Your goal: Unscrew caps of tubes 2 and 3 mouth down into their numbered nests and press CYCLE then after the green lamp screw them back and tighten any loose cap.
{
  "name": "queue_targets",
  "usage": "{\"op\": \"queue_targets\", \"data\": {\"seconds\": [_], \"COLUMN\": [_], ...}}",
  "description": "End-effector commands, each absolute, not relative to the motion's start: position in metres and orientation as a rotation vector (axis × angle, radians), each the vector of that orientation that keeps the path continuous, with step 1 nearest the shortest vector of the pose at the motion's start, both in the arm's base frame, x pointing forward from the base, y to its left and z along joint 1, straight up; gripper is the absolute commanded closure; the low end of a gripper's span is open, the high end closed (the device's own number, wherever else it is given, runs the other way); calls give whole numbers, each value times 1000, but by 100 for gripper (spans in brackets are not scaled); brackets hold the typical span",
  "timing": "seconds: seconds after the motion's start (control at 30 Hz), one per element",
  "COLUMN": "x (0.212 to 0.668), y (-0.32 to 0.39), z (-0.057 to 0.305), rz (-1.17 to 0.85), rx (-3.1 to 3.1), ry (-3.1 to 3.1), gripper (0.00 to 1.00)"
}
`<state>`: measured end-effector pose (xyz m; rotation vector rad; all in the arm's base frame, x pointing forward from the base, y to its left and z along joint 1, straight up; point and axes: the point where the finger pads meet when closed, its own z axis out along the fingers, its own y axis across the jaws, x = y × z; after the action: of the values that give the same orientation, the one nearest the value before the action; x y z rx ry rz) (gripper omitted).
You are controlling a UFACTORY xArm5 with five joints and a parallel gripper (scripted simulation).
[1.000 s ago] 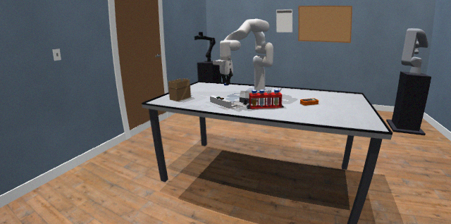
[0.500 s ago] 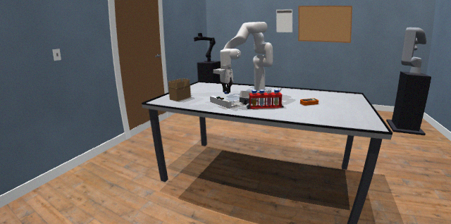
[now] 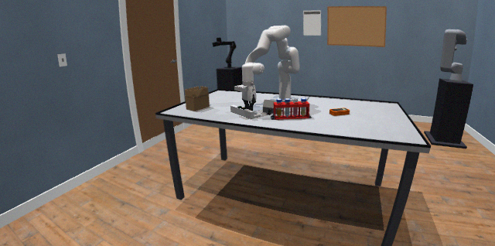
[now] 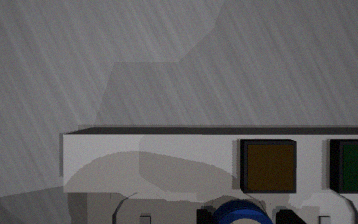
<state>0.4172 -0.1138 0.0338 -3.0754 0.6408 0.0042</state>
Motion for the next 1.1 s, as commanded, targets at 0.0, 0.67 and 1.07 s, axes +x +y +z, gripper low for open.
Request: {"op": "queue_targets", "data": {"seconds": [0.0,0.67,1.07], "x": [420,419,419], "y": [-115,-114,-114], "z": [34,28,24], "rz": [-6,-6,-6], "rx": [-3076,-3076,-3076], "ry": [641,641,641], "gripper": [100,100,100]}}
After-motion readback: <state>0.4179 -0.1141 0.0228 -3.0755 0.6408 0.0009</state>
